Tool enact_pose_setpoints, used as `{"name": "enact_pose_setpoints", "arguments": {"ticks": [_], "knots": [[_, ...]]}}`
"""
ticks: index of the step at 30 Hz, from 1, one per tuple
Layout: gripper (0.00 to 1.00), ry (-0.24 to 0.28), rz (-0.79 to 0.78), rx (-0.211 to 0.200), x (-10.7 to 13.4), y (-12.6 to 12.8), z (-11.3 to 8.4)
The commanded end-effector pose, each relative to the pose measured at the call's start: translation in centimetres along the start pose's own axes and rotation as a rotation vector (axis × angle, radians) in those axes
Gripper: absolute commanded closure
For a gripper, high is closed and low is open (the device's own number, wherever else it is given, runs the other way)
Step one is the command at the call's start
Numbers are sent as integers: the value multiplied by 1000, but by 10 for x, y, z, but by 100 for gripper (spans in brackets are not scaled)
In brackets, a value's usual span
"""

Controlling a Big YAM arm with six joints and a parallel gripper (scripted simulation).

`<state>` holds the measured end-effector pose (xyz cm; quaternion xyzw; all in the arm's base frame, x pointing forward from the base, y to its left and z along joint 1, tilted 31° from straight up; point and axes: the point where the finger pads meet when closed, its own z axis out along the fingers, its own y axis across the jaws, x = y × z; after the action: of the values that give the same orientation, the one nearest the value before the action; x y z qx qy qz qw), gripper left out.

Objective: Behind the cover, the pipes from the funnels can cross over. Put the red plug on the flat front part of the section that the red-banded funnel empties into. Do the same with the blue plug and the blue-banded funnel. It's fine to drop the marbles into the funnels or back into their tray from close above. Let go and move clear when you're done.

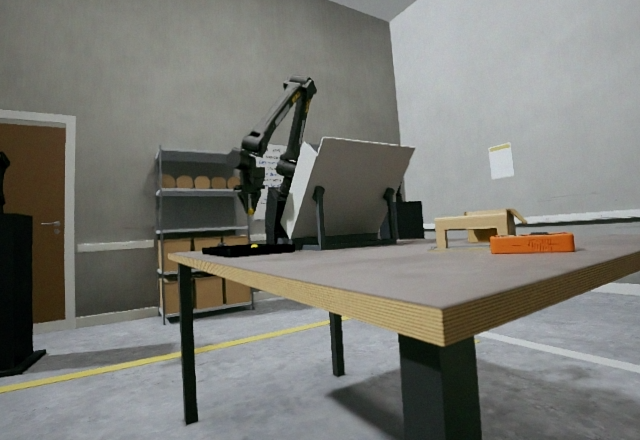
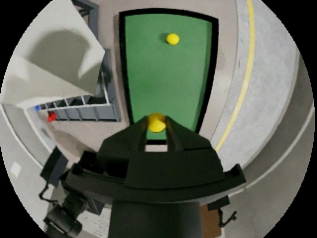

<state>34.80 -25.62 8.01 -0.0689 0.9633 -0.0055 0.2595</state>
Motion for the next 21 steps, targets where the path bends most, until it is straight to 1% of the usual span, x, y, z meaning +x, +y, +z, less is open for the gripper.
{"name": "enact_pose_setpoints", "arguments": {"ticks": [1, 18, 21], "knots": [[100, -27, -13, 34, -11, -11, -15], [100, -27, -13, 34, -11, -11, -15], [100, -23, -11, 29, -10, -9, -15]]}}
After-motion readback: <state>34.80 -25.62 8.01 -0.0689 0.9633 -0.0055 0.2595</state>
